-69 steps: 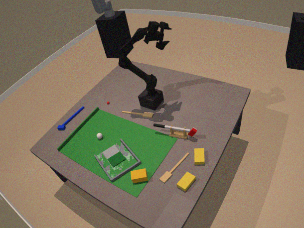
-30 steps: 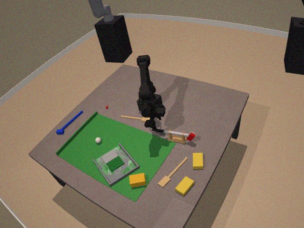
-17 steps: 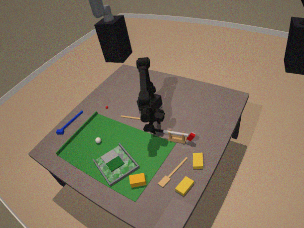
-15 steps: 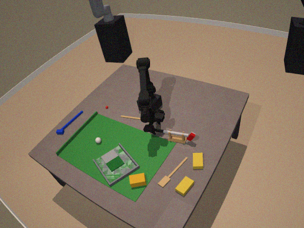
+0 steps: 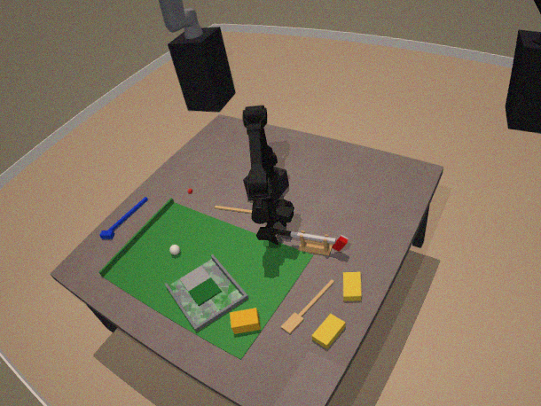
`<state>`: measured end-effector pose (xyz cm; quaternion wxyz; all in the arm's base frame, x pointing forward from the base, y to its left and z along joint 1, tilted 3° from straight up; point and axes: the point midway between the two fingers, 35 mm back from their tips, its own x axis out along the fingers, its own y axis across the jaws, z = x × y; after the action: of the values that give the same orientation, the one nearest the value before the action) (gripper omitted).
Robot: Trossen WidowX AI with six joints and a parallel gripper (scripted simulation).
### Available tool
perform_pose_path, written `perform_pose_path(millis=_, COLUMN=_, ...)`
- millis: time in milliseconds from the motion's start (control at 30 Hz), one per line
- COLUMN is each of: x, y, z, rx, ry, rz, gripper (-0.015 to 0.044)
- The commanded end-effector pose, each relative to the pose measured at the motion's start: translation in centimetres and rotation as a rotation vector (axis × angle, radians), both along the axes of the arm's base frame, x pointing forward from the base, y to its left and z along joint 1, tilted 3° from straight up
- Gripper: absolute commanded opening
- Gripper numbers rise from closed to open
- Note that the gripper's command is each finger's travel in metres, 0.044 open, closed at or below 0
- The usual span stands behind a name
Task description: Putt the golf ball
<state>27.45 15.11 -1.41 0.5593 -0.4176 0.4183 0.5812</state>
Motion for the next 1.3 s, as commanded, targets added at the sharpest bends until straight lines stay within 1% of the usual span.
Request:
perform_pose_path(millis=0, x=-0.2, y=-0.1, z=-0.8, rx=-0.007, ry=0.007, rz=-0.006, gripper=0.044)
perform_pose_path(millis=333, x=-0.2, y=-0.1, z=-1.9, rx=-0.007, ry=0.007, rz=-0.006, gripper=0.044)
perform_pose_path(millis=833, x=-0.1, y=0.0, z=-1.6, rx=-0.001, ry=0.003, rz=0.0, gripper=0.0046)
perform_pose_path(millis=1100, x=0.0, y=0.0, z=-1.3, rx=-0.001, ry=0.003, rz=0.0, gripper=0.0)
perform_pose_path(millis=1267, x=0.4, y=0.1, z=1.6, rx=-0.001, ry=0.003, rz=0.0, gripper=0.0)
